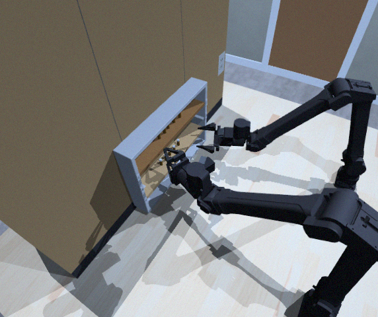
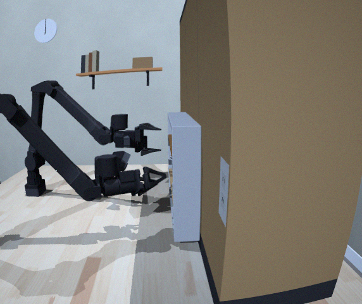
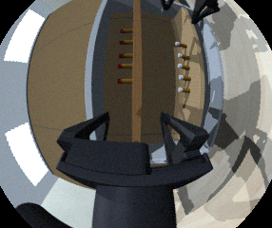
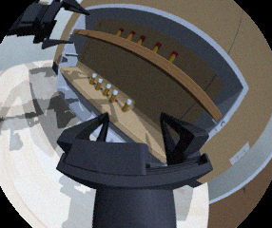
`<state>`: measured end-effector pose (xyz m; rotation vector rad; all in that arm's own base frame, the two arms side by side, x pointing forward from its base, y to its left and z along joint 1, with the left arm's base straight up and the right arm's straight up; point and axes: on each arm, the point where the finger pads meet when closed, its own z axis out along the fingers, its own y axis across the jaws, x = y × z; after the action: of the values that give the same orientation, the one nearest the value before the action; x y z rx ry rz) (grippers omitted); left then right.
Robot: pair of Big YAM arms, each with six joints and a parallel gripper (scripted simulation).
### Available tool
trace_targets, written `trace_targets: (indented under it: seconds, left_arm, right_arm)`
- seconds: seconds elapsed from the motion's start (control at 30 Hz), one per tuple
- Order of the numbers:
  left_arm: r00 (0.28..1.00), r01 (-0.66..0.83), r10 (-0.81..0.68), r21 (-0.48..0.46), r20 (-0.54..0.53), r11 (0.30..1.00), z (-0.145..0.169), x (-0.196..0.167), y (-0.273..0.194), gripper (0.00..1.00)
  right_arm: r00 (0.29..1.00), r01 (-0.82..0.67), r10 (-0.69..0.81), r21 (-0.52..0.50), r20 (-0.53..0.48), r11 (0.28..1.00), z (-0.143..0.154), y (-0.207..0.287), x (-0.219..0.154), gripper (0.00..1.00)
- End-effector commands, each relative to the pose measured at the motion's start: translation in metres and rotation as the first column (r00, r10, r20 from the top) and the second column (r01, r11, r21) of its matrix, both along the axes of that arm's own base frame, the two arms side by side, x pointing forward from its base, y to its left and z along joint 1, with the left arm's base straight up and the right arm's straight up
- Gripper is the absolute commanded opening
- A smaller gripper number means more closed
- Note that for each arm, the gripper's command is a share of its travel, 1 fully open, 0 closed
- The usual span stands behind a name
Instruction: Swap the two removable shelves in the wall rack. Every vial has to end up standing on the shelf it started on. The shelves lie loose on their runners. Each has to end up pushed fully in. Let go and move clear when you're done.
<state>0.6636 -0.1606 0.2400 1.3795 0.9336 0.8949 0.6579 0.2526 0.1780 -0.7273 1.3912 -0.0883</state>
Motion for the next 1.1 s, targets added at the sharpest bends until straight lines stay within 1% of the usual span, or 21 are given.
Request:
trace_targets:
  seconds: [0.0, 0.03, 0.13, 0.2, 0.23, 0.27, 0.37, 0.57, 0.63, 0.7, 0.77, 0.8, 0.83, 0.9, 1.07]
  left_arm:
    - [0.998, -0.025, 0.025, -0.001, 0.053, 1.000, 0.020, -0.004, -0.006, 0.84]
    - [0.998, -0.032, 0.032, 0.001, 0.044, 0.999, 0.013, -0.002, -0.006, 0.84]
    - [0.997, -0.055, 0.055, 0.000, 0.047, 0.999, 0.014, -0.001, -0.004, 0.84]
    - [0.997, -0.055, 0.055, 0.000, 0.047, 0.999, 0.014, -0.001, -0.004, 0.84]
    - [0.997, -0.060, 0.060, -0.001, 0.049, 0.998, 0.015, 0.000, -0.004, 0.84]
    - [0.997, -0.067, 0.067, 0.002, 0.039, 0.998, 0.008, 0.001, -0.003, 0.84]
    - [0.994, -0.099, 0.099, 0.002, 0.035, 0.995, 0.004, 0.001, 0.000, 0.84]
    - [0.989, -0.145, 0.144, 0.004, 0.029, 0.989, -0.002, 0.002, 0.004, 0.84]
    - [0.986, -0.159, 0.159, -0.002, 0.044, 0.987, 0.006, 0.006, 0.004, 0.84]
    - [0.984, -0.174, 0.174, -0.003, 0.044, 0.985, 0.005, 0.006, 0.005, 0.84]
    - [0.984, -0.174, 0.174, -0.003, 0.044, 0.985, 0.005, 0.006, 0.005, 0.84]
    - [0.983, -0.179, 0.179, -0.004, 0.047, 0.984, 0.007, 0.006, 0.006, 0.84]
    - [0.981, -0.187, 0.186, -0.004, 0.047, 0.982, 0.007, 0.006, 0.006, 0.84]
    - [0.977, -0.209, 0.209, -0.003, 0.043, 0.978, 0.004, 0.006, 0.009, 0.84]
    - [0.968, -0.247, 0.247, -0.003, 0.040, 0.969, 0.000, 0.007, 0.012, 0.84]
  right_arm:
    - [0.997, 0.036, -0.015, 0.307, -0.071, 0.951, 0.051, 0.011, 0.014, 0.84]
    - [0.996, 0.046, -0.017, 0.337, -0.087, 0.940, 0.051, 0.010, 0.014, 0.84]
    - [0.991, 0.075, -0.021, 0.423, -0.130, 0.903, 0.052, 0.009, 0.015, 0.84]
    - [0.991, 0.075, -0.021, 0.423, -0.130, 0.903, 0.052, 0.009, 0.015, 0.84]
    - [0.989, 0.088, -0.021, 0.454, -0.149, 0.887, 0.050, 0.007, 0.016, 0.84]
    - [0.987, 0.097, -0.020, 0.488, -0.162, 0.868, 0.053, 0.006, 0.016, 0.84]
    - [0.980, 0.133, -0.013, 0.598, -0.200, 0.790, 0.066, 0.005, 0.015, 0.84]
    - [0.966, 0.193, 0.004, 0.730, -0.259, 0.656, 0.075, 0.001, 0.015, 0.84]
    - [0.961, 0.213, 0.013, 0.769, -0.276, 0.603, 0.078, 0.000, 0.015, 0.84]
    - [0.955, 0.235, 0.023, 0.802, -0.296, 0.549, 0.078, -0.002, 0.015, 0.84]
    - [0.955, 0.235, 0.023, 0.802, -0.296, 0.549, 0.078, -0.002, 0.015, 0.84]
    - [0.949, 0.253, 0.030, 0.816, -0.313, 0.519, 0.072, -0.003, 0.017, 0.84]
    - [0.946, 0.263, 0.038, 0.834, -0.321, 0.485, 0.073, -0.003, 0.017, 0.84]
    - [0.941, 0.284, 0.059, 0.874, -0.333, 0.394, 0.082, -0.005, 0.015, 0.84]
    - [0.934, 0.316, 0.092, 0.920, -0.345, 0.233, 0.094, -0.009, 0.013, 0.84]
